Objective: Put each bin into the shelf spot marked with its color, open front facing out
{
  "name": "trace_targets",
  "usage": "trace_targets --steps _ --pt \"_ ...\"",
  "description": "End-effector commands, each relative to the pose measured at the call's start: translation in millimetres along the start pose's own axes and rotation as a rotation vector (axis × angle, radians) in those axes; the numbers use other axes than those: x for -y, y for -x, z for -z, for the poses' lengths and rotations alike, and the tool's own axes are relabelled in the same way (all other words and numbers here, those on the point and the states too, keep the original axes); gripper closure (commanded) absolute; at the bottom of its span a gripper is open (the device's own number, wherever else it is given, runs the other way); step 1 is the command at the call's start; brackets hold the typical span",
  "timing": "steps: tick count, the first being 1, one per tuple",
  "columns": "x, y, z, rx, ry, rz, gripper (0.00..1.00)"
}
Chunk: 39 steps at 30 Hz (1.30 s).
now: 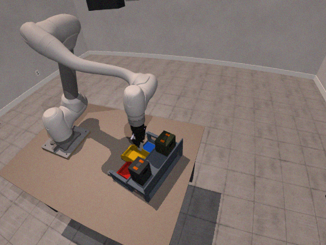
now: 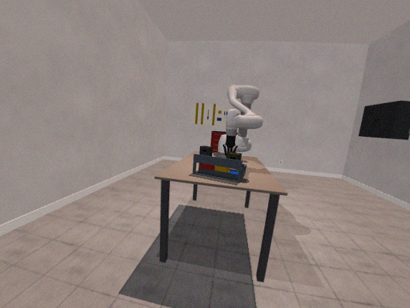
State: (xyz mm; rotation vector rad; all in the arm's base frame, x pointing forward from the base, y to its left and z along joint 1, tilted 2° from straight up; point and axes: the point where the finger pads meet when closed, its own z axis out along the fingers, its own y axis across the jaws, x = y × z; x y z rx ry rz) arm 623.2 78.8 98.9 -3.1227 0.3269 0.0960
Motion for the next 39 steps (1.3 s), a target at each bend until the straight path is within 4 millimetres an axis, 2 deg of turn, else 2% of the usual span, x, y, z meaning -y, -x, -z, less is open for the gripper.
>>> trace_targets --steps 1,39 --pt "0 0 3 0.000 0.000 0.000 0.85" --pt "0 6 62 0.000 0.000 0.000 0.85"
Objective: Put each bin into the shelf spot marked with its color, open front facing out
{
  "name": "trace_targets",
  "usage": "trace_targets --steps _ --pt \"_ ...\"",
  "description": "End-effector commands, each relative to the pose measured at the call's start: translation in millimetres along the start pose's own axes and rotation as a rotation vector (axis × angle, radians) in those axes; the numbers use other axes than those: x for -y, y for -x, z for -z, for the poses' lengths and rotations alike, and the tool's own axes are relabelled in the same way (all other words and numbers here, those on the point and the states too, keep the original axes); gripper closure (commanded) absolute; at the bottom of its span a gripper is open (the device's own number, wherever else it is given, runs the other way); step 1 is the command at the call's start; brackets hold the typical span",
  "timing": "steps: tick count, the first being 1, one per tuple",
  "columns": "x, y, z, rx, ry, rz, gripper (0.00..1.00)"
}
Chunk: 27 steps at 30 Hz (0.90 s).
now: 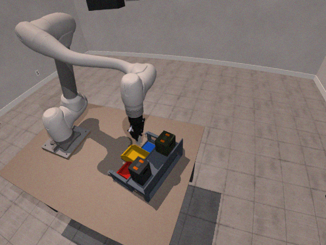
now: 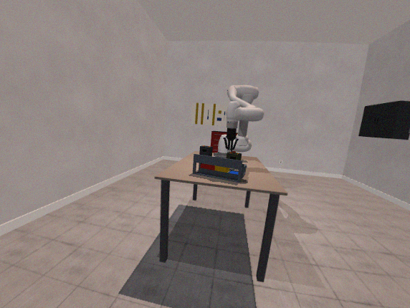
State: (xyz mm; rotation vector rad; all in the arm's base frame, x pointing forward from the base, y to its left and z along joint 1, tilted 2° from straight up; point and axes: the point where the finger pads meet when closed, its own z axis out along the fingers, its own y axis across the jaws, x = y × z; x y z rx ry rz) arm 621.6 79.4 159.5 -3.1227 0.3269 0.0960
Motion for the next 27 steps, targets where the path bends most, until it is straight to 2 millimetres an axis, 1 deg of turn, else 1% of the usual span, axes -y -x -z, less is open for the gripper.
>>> trace_targets --steps 1,9,27 --pt "0 0 3 0.000 0.000 0.000 0.85" --pt "0 1 13 0.000 0.000 0.000 0.85" --pt "0 2 22 0.000 0.000 0.000 0.85"
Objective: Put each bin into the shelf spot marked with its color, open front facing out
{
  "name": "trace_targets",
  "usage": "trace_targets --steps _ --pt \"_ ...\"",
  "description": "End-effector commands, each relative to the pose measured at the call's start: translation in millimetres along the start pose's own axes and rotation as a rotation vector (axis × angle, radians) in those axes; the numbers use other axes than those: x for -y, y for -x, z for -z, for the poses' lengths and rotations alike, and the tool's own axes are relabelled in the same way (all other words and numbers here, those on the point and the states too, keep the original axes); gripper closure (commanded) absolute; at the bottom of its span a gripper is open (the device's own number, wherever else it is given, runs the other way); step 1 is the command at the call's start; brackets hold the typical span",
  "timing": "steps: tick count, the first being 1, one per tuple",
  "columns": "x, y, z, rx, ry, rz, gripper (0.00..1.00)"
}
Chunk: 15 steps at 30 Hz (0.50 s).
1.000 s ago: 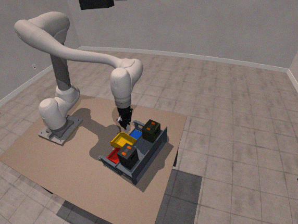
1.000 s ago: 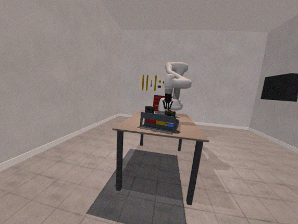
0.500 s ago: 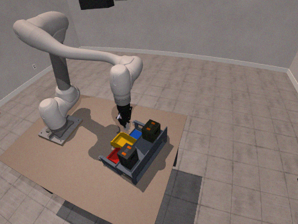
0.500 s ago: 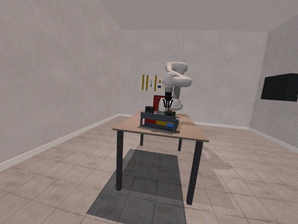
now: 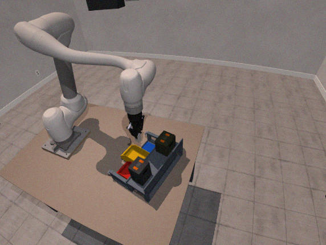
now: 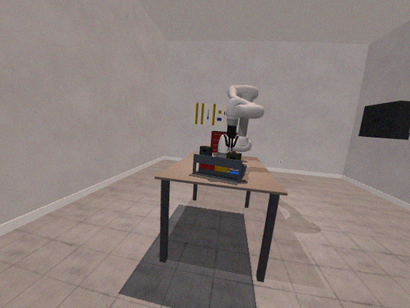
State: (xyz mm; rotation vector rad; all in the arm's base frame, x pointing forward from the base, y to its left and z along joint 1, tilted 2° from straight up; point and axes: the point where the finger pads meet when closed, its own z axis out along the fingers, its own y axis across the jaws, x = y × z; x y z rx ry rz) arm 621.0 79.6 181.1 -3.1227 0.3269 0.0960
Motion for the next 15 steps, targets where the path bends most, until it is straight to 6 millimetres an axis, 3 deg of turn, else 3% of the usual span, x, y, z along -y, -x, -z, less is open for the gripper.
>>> trace_targets --steps 1,11,12,15 --pt "0.0 0.0 0.2 0.000 0.000 0.000 0.85" --pt "0.0 0.1 0.8 0.000 0.000 0.000 0.85" --pt "0.0 0.1 0.8 0.000 0.000 0.000 0.90" --pt "0.0 0.1 0.8 0.000 0.000 0.000 0.90"
